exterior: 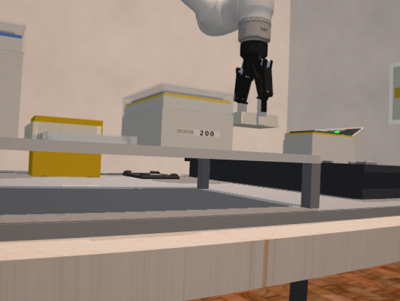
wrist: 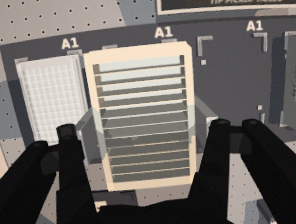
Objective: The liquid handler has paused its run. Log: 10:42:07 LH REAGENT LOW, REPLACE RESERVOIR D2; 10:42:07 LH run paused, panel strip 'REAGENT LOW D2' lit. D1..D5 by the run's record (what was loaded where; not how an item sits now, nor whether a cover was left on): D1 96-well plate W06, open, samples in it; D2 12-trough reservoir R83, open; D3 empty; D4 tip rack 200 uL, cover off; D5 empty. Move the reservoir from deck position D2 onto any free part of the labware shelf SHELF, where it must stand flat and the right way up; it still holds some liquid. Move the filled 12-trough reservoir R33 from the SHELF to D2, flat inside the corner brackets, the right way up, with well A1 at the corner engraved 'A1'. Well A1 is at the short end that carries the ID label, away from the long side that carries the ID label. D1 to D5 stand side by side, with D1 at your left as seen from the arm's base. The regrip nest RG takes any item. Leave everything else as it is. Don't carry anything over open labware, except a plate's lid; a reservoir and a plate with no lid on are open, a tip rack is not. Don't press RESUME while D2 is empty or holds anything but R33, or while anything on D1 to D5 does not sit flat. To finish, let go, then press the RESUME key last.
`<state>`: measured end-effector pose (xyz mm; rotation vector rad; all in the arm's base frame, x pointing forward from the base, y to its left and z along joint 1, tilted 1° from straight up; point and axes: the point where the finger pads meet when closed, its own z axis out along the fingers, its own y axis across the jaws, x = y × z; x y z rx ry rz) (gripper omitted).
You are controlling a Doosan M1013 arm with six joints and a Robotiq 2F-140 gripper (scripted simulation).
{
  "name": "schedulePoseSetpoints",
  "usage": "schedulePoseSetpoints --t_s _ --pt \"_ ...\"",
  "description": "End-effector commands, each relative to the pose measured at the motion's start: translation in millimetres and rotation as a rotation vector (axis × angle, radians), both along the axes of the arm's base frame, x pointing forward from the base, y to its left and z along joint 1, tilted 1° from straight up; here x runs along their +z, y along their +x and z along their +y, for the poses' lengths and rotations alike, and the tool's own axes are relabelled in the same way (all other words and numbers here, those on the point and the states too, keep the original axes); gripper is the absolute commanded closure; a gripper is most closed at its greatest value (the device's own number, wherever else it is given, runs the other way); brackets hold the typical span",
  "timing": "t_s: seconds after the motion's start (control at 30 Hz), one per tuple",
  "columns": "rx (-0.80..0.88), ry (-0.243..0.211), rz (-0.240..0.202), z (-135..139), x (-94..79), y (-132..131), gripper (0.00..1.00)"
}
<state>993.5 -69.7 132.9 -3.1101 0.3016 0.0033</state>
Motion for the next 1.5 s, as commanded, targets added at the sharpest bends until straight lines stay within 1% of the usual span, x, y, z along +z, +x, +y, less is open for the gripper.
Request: schedulePoseSetpoints --t_s 0.0,0.07,0.57,0.63,1.13,1.2,1.47 --pt "0.000 0.000 0.000 0 5.4 0 1.00" --pt "0.000 0.000 0.000 0 5.4 0 1.00" --pt "0.000 0.000 0.000 -1 30.4 0 1.00" --pt "0.000 0.000 0.000 -1 30.4 0 1.00" --pt "0.000 0.000 0.000 -1 55.4 0 1.00" --pt "0.000 0.000 0.000 -1 55.4 0 1.00" --pt "0.000 0.000 0.000 -1 68.7 0 1.00"
